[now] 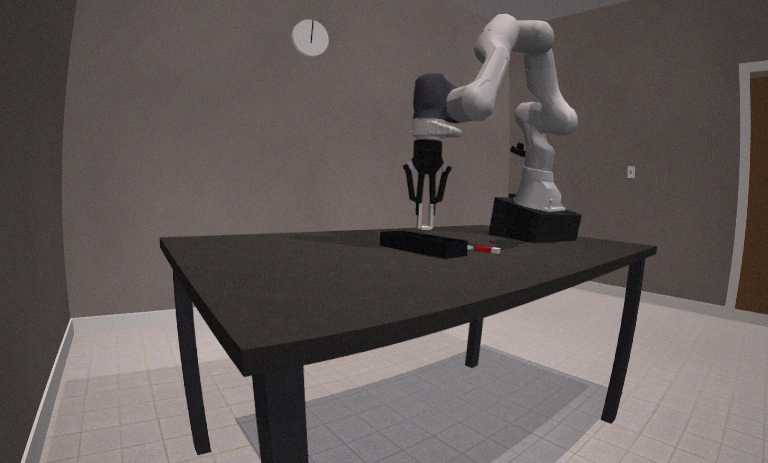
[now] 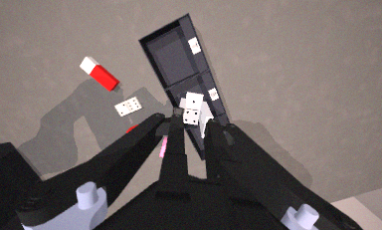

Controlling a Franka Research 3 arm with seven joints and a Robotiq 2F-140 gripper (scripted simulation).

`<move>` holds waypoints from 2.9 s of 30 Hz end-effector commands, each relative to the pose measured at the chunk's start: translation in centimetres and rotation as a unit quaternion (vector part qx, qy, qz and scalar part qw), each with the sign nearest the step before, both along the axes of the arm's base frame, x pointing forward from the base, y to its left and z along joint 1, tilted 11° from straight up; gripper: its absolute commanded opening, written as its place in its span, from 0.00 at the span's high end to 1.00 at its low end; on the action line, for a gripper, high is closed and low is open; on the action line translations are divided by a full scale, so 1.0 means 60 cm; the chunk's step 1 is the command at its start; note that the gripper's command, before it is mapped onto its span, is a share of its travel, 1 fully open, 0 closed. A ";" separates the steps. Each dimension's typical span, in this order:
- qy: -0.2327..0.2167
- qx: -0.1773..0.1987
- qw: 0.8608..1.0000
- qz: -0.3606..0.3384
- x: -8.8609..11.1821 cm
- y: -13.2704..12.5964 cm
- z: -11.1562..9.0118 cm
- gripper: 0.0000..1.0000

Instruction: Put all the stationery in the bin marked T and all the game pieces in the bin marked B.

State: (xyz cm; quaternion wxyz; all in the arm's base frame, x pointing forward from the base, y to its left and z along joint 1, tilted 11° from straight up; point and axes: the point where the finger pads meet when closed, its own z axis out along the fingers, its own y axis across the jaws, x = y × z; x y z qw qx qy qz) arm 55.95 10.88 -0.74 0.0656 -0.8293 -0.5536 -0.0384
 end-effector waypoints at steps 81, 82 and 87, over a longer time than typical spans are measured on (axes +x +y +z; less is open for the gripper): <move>-0.057 0.019 0.958 0.282 0.004 0.012 -0.071 0.87; -0.057 0.019 0.958 0.282 0.004 0.012 -0.071 0.87; -0.057 0.019 0.958 0.282 0.004 0.013 -0.071 0.81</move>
